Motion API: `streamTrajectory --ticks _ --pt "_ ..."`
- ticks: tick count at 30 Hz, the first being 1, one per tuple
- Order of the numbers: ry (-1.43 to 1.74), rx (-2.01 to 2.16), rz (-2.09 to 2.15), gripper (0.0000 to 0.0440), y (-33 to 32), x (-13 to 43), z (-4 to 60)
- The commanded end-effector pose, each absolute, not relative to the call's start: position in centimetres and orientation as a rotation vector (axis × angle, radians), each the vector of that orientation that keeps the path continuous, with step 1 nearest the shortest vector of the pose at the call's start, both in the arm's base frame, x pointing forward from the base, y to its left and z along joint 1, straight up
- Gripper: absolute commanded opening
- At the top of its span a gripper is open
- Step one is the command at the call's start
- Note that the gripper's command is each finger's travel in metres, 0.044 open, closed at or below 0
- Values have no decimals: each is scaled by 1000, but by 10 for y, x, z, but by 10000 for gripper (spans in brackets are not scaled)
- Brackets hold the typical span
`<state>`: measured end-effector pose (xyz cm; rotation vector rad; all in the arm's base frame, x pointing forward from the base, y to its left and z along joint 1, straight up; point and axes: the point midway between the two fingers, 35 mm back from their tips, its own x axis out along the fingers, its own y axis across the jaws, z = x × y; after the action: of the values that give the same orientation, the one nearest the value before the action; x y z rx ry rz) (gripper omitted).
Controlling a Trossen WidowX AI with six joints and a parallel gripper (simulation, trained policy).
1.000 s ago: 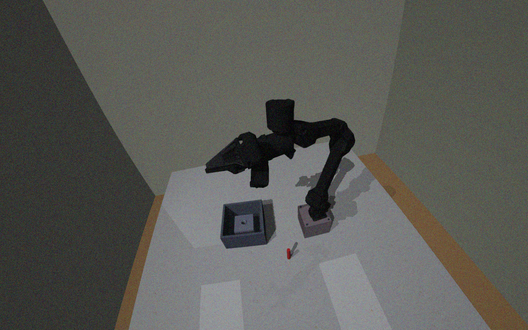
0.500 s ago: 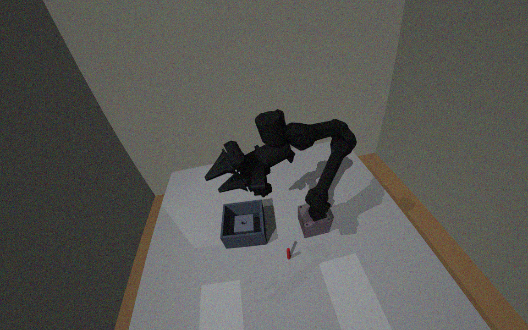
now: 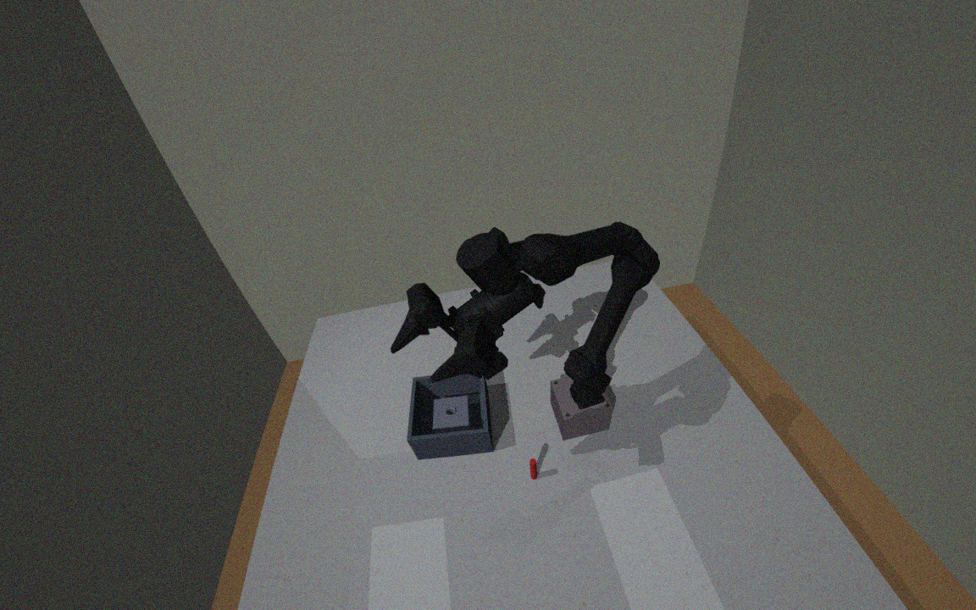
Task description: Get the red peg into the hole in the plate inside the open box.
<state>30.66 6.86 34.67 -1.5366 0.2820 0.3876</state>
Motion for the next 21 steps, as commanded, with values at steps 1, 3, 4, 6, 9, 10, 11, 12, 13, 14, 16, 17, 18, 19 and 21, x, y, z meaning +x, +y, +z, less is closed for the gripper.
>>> streamTrajectory --ticks 1,3,4,6,9,10,11,12,13,14,16,17,18,19,21 --pt "353 -1445 393 440 65 304 333" --pt "396 -1385 397 440 64 302 325" --pt "418 -1355 399 440 63 301 321" --pt "461 -1296 401 440 62 299 312" --pt "527 -1206 400 440 61 296 300" --pt "549 -1177 398 440 61 294 296" --pt "571 -1147 396 440 60 293 292" --pt "593 -1118 394 440 60 292 288" --pt "615 -1088 391 440 60 290 283" --pt "637 -1059 388 440 60 289 279" --pt "681 -1000 379 440 59 285 271" --pt "703 -971 374 440 59 284 267" --pt "725 -942 369 440 59 282 263" --pt "747 -913 363 440 59 280 259" --pt "790 -855 349 440 58 277 252"
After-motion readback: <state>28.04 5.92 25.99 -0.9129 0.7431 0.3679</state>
